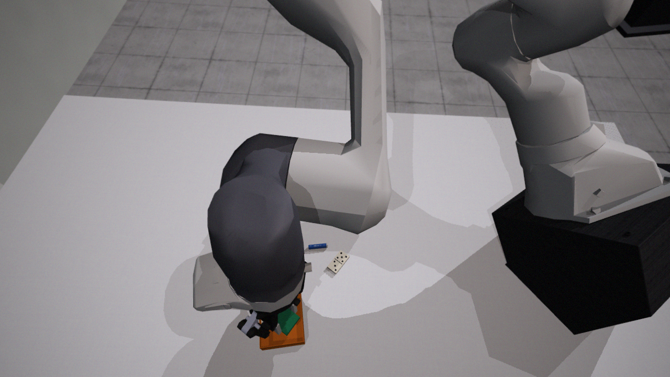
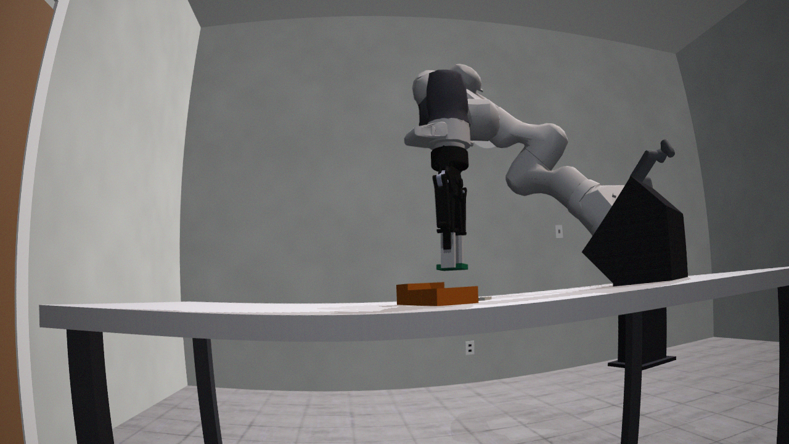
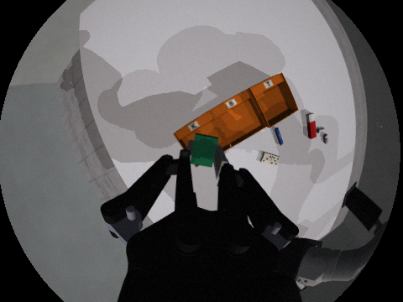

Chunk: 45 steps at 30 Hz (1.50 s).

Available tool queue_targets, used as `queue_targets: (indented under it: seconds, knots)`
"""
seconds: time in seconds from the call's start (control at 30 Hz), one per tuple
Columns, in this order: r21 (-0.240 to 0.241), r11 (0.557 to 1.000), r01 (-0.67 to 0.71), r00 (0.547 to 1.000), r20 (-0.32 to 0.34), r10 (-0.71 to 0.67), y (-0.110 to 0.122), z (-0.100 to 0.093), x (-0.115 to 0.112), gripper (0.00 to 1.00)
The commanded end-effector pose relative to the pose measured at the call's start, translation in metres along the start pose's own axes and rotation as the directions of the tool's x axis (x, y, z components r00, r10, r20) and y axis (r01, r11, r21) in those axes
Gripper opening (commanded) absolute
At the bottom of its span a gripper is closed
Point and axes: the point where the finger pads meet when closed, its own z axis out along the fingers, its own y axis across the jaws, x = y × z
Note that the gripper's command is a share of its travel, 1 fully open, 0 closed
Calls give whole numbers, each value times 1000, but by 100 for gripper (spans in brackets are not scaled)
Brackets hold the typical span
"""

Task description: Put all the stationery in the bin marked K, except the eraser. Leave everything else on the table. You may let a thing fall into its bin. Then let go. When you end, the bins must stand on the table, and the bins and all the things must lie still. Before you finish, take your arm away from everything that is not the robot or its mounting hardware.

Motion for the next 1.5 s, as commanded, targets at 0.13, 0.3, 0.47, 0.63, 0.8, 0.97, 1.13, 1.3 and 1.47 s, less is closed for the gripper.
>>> queue_targets:
  seconds: [0.13, 0.3, 0.47, 0.63, 0.8, 0.97, 1.13, 1.3, 1.47]
  knots:
    - [-6, 977, 213, 977, 10, -213, 0, 1, 2, 21]
    - [-7, 959, 283, 959, 13, -283, 1, 1, 3, 21]
    - [-7, 941, 337, 941, 16, -337, 1, 1, 3, 21]
    - [-8, 911, 412, 911, 19, -412, 1, 1, 3, 21]
    - [-9, 879, 476, 879, 23, -476, 1, 1, 4, 21]
    - [-10, 844, 537, 844, 27, -536, 1, 1, 4, 21]
    - [-12, 807, 591, 806, 31, -590, 1, 1, 3, 21]
    - [-13, 763, 646, 763, 36, -645, 2, 1, 3, 21]
    - [-15, 723, 691, 723, 42, -690, 2, 0, 3, 21]
